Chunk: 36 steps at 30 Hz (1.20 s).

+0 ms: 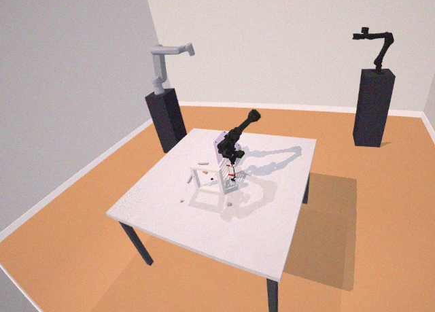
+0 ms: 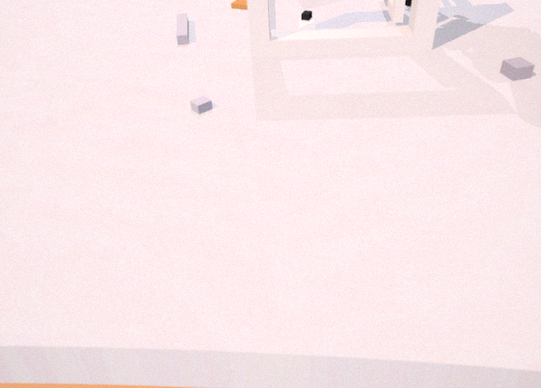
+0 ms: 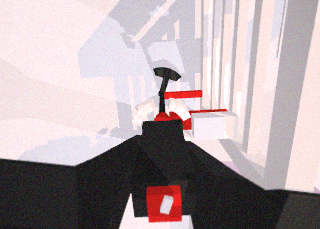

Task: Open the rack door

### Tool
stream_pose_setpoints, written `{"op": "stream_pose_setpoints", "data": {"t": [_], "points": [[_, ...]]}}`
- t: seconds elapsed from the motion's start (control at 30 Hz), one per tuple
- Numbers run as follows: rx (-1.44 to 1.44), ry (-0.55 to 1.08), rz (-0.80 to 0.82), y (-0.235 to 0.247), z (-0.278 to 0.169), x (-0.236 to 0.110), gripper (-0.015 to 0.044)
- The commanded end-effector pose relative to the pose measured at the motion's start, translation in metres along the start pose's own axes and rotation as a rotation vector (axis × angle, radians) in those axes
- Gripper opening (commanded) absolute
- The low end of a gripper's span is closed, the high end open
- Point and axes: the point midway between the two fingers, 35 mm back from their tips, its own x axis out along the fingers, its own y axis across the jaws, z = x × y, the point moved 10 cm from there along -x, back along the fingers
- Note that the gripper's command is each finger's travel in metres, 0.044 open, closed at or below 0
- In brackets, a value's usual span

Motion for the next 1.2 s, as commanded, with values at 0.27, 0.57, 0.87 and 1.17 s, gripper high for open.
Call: {"op": "stream_pose_setpoints", "data": {"t": [0.27,0.57,0.87,1.17], "points": [[0.006,-0.001,0.005,0.001,0.0,-0.001,0.0288],[0.004,-0.002,0.001,0.0,0.002,-0.014,0.0288],[0.003,-0.002,-0.001,0.0,0.002,-0.027,0.0288],[0.002,-0.002,-0.002,0.0,0.003,-0.04,0.0288]]}}
